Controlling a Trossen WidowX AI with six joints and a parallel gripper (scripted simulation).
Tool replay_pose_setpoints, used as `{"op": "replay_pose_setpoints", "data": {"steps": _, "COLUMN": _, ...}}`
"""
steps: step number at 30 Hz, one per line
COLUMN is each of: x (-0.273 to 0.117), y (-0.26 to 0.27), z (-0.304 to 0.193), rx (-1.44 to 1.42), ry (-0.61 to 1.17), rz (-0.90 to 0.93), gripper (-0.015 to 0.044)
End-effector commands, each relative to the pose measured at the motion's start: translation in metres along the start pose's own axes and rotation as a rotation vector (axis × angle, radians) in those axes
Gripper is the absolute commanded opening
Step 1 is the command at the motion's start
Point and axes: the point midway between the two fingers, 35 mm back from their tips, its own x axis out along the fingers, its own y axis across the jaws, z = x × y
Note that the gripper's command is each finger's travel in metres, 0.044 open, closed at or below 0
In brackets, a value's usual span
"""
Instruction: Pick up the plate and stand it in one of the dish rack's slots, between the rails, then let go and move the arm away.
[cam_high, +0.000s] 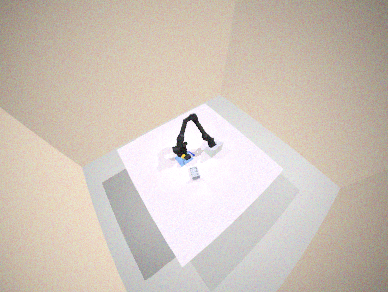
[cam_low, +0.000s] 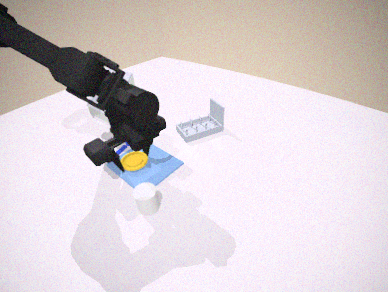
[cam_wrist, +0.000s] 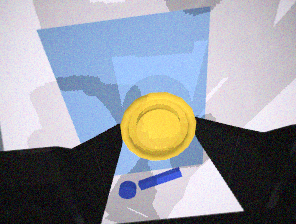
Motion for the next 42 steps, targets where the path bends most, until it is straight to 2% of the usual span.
{"op": "replay_pose_setpoints", "data": {"steps": 1, "x": -0.007, "y": 0.001, "z": 0.002, "rx": -0.004, "ry": -0.002, "rz": 0.004, "gripper": 0.0188}}
{"op": "replay_pose_setpoints", "data": {"steps": 8, "x": -0.041, "y": 0.005, "z": 0.010, "rx": -0.012, "ry": -0.006, "rz": 0.015, "gripper": 0.0004}}
{"op": "replay_pose_setpoints", "data": {"steps": 37, "x": -0.166, "y": 0.009, "z": 0.017, "rx": -0.044, "ry": -0.014, "rz": 0.007, "gripper": 0.0000}}
{"op": "replay_pose_setpoints", "data": {"steps": 42, "x": -0.172, "y": 0.011, "z": 0.017, "rx": -0.041, "ry": -0.015, "rz": 0.005, "gripper": 0.0000}}
